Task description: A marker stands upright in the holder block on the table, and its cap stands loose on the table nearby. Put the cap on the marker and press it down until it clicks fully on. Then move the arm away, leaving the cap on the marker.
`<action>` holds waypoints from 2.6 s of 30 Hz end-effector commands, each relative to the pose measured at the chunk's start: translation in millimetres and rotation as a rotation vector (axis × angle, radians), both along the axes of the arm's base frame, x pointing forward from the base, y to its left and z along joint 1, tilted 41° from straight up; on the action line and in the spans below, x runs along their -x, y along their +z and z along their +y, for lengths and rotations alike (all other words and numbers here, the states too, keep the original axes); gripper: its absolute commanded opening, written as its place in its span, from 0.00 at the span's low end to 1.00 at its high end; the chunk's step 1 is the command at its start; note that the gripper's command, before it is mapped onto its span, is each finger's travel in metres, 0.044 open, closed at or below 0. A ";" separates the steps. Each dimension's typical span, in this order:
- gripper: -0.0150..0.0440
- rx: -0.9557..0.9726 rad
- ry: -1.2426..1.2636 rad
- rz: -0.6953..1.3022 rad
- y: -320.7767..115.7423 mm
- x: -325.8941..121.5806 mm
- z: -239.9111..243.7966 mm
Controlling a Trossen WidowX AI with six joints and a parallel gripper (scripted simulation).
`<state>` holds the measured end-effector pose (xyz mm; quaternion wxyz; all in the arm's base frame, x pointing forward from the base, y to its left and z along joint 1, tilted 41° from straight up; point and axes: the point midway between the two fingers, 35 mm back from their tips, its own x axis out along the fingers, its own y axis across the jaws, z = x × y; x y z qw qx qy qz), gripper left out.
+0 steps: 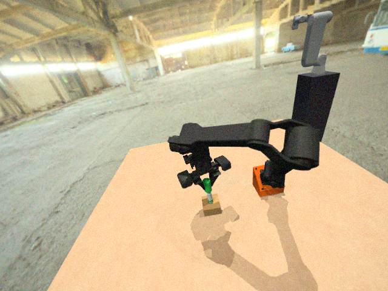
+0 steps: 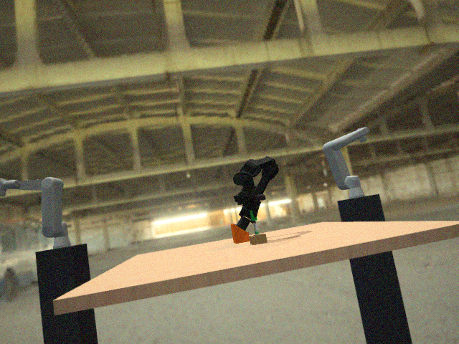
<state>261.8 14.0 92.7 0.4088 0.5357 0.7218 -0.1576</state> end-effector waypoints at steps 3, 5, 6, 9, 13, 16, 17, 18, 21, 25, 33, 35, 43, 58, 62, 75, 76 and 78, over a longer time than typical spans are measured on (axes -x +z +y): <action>0.25 -0.003 -0.004 0.001 -6.8 0.3 6.6; 0.25 -0.003 -0.004 0.001 -9.3 0.5 8.7; 0.25 -0.003 -0.004 0.001 -10.5 0.6 9.8; 0.25 -0.003 -0.004 0.001 -14.2 1.0 12.9; 0.25 -0.003 -0.004 0.001 -19.0 1.7 17.2; 0.25 -0.003 -0.004 0.001 -22.6 2.3 20.4; 0.25 -0.004 -0.004 0.001 -23.8 2.5 21.4; 0.25 -0.004 -0.004 0.001 -24.9 2.7 22.5; 0.25 -0.004 -0.004 0.001 -28.5 3.5 25.7; 0.25 -0.005 -0.004 0.001 -32.9 4.6 29.7; 0.30 -0.003 0.001 0.000 -33.5 4.9 29.7; 0.39 -0.003 0.001 0.000 -33.5 4.9 29.7; 0.74 -0.003 0.001 0.000 -33.5 4.9 29.7; 1.00 -0.001 0.001 0.001 21.2 -1.9 -17.8; 0.96 -0.002 0.013 -0.009 22.7 -1.8 -19.0; 0.38 -0.112 0.903 -0.770 15.9 1.2 -14.1; 0.33 -0.116 0.939 -0.800 15.6 1.3 -13.9; 0.25 -0.118 0.951 -0.811 15.5 1.3 -13.9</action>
